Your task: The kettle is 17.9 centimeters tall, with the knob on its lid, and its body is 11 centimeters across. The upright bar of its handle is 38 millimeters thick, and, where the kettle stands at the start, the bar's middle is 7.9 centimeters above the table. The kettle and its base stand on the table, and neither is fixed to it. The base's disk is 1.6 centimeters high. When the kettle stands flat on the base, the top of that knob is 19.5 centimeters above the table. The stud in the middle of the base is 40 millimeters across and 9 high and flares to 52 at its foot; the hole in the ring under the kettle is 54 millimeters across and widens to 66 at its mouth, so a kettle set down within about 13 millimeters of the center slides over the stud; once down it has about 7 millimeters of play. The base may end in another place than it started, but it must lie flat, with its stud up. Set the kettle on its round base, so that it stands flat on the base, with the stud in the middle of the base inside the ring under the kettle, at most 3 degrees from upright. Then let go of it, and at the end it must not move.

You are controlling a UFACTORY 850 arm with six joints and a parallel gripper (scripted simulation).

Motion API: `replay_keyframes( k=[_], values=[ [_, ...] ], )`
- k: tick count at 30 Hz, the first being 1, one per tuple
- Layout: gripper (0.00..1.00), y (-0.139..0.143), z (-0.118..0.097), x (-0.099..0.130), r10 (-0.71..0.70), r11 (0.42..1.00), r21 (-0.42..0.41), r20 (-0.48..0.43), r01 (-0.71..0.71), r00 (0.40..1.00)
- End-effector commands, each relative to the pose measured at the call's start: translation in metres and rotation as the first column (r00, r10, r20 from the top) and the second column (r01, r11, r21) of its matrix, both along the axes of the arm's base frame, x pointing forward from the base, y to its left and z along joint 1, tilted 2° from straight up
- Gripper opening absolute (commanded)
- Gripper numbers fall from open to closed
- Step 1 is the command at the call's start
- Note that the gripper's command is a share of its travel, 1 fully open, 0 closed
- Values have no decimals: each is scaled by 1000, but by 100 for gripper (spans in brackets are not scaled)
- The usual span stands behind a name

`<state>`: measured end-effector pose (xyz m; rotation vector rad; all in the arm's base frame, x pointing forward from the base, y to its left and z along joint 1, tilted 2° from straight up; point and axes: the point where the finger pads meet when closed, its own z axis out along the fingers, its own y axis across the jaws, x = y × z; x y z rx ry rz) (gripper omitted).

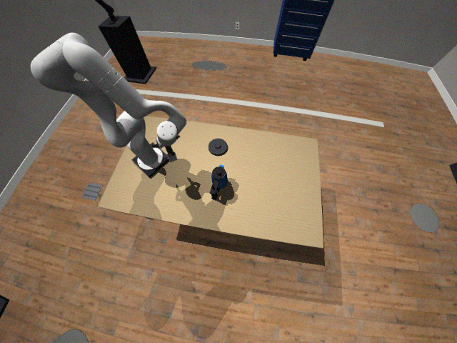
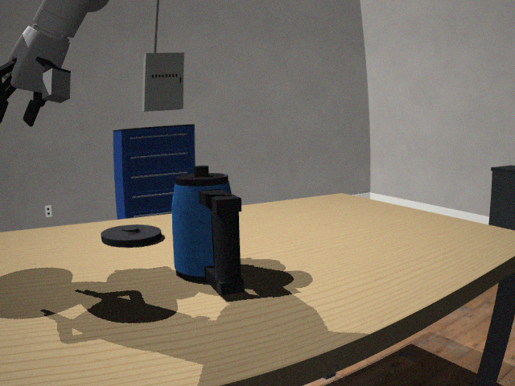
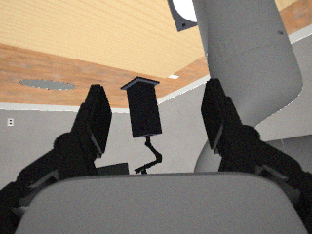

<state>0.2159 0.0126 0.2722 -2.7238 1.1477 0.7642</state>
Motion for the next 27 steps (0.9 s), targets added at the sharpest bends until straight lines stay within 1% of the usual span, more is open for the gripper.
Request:
replay_keyframes(
  k=[1, 11, 14, 20, 27],
  values=[
    [81, -1, 0, 3, -69, 994, -88, 18, 70, 997],
    [81, -1, 1, 10, -206, 952, -212, 89, 220, 975],
    [81, -1, 1, 11, -219, 946, -221, 97, 235, 971],
    [81, -1, 2, 15, -292, 908, -267, 150, 323, 945],
    [81, 0, 4, 20, -367, 858, -299, 212, 418, 906]
  ],
)
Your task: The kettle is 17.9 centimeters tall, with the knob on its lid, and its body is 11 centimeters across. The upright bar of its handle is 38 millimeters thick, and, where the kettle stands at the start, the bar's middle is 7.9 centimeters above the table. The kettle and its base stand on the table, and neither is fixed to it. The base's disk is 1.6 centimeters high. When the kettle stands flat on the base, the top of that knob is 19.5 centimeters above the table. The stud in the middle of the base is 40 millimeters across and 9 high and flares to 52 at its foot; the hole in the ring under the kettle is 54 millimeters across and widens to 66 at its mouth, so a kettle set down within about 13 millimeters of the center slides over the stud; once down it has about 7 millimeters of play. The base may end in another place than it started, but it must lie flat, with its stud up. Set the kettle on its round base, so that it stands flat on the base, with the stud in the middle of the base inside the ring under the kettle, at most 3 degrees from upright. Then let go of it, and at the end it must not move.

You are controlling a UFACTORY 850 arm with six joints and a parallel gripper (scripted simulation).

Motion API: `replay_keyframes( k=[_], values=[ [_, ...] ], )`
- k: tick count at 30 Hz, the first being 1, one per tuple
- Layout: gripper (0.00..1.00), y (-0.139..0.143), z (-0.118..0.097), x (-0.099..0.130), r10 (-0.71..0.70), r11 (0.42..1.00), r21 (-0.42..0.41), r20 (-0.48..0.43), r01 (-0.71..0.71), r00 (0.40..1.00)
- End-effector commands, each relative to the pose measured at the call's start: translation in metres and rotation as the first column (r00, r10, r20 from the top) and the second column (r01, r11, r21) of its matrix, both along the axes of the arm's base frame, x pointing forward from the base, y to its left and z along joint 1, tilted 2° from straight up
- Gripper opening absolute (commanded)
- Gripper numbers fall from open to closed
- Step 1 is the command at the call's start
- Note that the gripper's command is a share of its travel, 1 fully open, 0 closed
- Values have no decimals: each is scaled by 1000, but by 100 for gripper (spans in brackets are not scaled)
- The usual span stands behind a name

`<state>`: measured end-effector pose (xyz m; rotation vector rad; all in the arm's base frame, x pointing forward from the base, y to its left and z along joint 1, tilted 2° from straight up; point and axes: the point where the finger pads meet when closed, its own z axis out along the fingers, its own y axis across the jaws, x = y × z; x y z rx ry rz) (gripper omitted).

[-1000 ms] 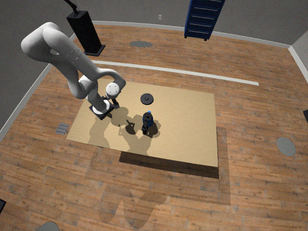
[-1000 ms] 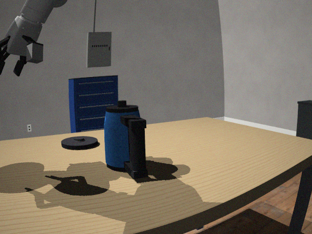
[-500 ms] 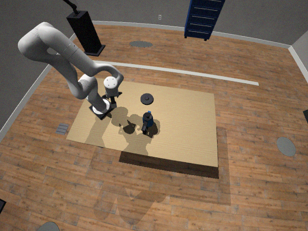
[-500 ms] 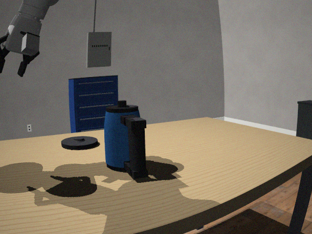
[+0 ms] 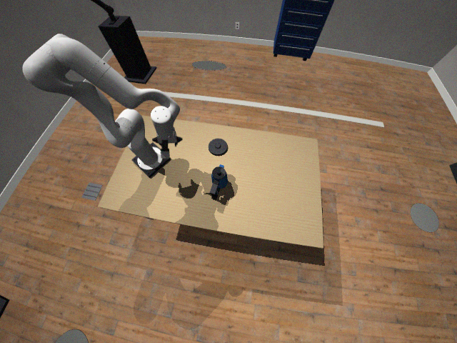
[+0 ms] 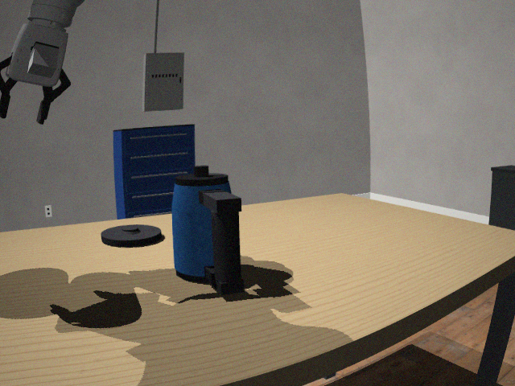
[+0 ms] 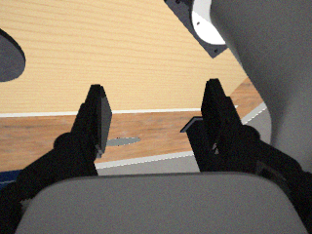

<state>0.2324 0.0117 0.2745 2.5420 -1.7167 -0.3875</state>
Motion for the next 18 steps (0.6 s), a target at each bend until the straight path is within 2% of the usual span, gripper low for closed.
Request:
replay_keyframes(
  k=[1, 18],
  values=[
    [81, 1, 2, 5, -71, 996, -50, 39, 73, 997],
    [81, 4, 7, 15, -226, 965, -104, 142, 242, 964]
  ],
)
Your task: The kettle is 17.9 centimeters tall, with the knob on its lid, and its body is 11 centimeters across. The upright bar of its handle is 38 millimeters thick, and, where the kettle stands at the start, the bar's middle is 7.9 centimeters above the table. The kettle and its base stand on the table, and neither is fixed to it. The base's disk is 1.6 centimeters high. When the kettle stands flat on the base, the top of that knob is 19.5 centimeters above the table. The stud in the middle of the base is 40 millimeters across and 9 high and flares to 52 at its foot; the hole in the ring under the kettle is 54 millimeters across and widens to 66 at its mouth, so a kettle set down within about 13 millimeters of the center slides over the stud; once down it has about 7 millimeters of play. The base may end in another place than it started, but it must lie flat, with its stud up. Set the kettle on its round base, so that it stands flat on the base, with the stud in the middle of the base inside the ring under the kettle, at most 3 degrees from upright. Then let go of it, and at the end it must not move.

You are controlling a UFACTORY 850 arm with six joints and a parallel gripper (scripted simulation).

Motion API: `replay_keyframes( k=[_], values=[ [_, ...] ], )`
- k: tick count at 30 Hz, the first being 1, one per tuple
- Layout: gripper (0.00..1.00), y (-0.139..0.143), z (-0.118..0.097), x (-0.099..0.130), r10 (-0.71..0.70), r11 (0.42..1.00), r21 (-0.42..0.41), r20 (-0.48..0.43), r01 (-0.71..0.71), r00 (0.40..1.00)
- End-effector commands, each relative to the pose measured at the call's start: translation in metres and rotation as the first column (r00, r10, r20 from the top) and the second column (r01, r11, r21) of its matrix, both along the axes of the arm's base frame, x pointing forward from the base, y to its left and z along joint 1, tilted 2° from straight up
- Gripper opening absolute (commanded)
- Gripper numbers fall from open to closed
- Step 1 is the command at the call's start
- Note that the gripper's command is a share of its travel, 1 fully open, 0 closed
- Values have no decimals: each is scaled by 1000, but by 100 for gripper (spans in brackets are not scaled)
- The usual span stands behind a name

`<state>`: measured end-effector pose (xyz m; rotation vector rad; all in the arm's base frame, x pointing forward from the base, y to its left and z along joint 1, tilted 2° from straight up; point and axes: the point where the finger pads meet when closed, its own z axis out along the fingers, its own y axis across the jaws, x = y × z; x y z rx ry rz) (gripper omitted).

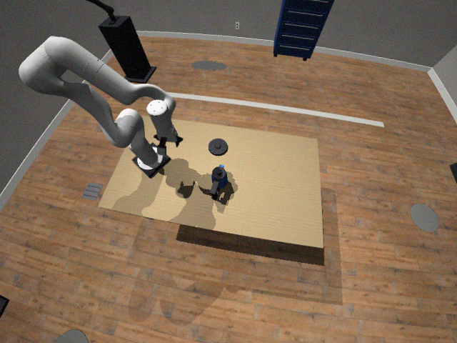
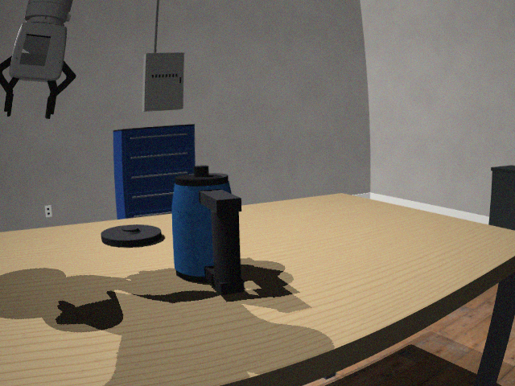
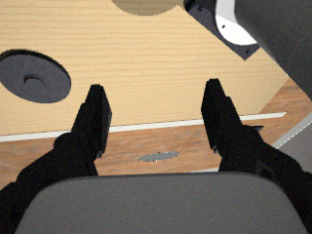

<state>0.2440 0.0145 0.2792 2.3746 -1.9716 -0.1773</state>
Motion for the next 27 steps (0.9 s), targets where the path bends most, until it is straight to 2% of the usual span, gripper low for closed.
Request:
replay_keyframes(
  k=[1, 27],
  values=[
    [81, 1, 2, 3, -44, 999, -22, 28, 45, 999],
    [81, 6, 8, 13, -190, 979, -45, 127, 197, 974]
  ],
)
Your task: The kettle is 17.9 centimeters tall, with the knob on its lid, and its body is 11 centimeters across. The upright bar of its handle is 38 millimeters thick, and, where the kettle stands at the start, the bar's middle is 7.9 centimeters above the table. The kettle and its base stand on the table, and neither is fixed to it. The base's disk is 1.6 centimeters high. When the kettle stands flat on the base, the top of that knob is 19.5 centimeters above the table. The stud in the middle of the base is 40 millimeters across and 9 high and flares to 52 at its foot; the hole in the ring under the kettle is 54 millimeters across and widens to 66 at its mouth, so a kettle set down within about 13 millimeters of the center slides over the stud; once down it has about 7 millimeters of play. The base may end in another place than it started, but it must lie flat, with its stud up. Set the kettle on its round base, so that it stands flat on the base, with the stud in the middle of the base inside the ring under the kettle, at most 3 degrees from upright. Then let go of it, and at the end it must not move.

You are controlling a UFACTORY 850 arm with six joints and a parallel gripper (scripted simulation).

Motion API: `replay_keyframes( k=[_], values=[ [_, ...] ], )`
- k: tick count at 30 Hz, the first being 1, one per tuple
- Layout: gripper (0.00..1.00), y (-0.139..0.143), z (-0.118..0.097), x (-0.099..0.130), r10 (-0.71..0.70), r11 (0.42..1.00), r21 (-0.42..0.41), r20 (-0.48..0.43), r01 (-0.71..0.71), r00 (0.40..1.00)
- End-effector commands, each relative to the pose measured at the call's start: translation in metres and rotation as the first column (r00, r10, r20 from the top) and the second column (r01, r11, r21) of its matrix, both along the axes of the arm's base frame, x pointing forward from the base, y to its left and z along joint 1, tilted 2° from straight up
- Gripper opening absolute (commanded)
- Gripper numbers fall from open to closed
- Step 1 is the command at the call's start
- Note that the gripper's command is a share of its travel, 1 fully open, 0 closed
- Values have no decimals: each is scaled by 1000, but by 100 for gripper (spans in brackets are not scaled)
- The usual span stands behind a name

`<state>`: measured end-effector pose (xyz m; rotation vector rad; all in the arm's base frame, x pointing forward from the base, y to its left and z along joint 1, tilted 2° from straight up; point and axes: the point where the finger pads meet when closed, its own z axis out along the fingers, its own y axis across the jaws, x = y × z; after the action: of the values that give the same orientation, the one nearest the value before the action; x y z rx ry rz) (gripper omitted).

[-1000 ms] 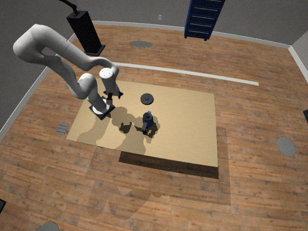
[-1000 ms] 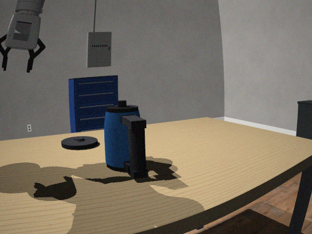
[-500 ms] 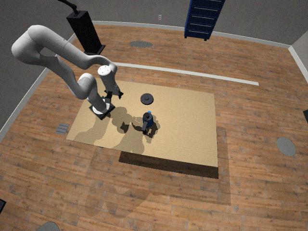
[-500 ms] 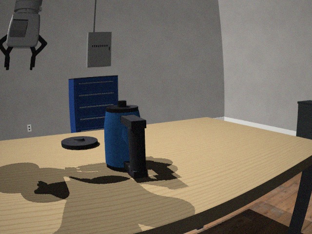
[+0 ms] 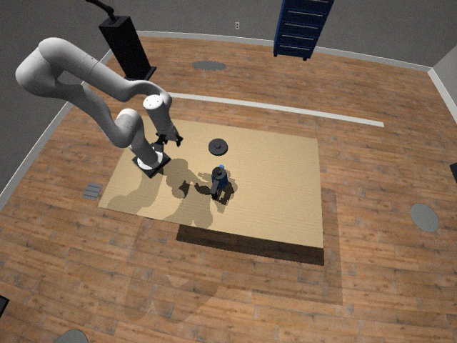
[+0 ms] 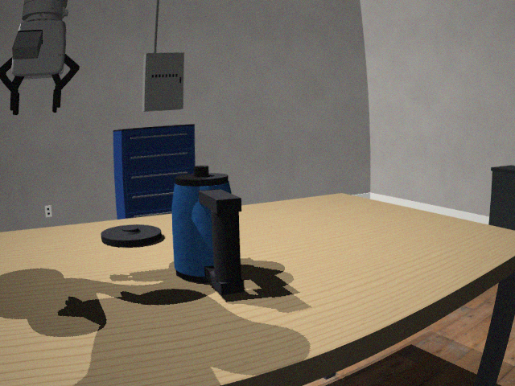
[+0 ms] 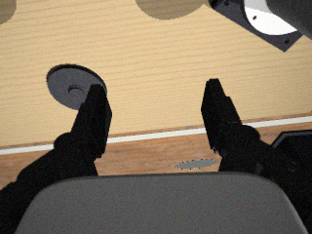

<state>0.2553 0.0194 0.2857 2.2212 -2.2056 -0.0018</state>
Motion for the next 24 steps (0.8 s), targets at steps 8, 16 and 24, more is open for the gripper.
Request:
replay_keyframes(
  k=[8, 16, 24],
  values=[
    [81, 2, 2, 3, -41, 999, -6, 29, 41, 999],
    [81, 2, 3, 4, -54, 999, -8, 38, 54, 998],
    [81, 2, 3, 5, -60, 998, -8, 42, 61, 997]
  ],
)
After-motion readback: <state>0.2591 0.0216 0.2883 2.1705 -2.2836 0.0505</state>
